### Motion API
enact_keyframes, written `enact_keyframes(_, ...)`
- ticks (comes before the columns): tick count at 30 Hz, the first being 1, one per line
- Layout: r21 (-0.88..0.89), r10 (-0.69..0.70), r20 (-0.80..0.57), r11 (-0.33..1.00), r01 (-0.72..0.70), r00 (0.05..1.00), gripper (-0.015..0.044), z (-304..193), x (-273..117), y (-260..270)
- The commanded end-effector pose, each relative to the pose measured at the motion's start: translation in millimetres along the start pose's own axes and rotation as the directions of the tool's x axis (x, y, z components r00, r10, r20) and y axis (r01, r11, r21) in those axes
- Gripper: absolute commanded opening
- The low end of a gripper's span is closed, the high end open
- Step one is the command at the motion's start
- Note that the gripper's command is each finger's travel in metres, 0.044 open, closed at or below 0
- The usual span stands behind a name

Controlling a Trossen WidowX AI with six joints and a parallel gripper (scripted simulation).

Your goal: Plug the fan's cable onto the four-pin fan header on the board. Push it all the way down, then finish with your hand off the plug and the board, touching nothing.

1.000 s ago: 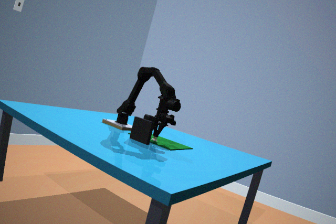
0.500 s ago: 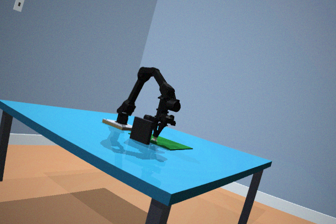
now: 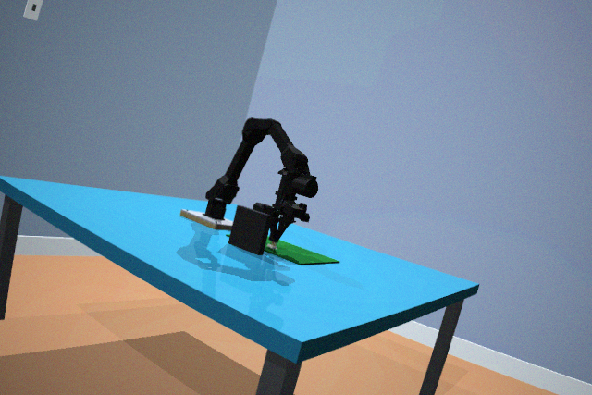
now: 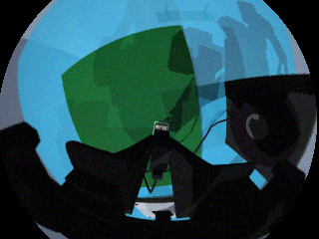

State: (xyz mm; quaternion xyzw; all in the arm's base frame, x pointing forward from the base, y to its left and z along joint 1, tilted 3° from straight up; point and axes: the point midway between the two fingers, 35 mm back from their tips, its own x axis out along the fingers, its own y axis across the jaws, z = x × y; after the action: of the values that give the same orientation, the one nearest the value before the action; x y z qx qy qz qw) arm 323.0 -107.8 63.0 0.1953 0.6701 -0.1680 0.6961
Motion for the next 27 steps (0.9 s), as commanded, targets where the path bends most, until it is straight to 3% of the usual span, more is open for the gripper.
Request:
enact_keyframes(1, 0.004, 0.005, -0.002, 1.0, -0.005, 1.0, 0.0, -0.4, 1.9, 0.8)
enact_keyframes(27, 0.004, 0.005, -0.002, 1.0, -0.005, 1.0, 0.0, -0.4, 15.7, 0.9)
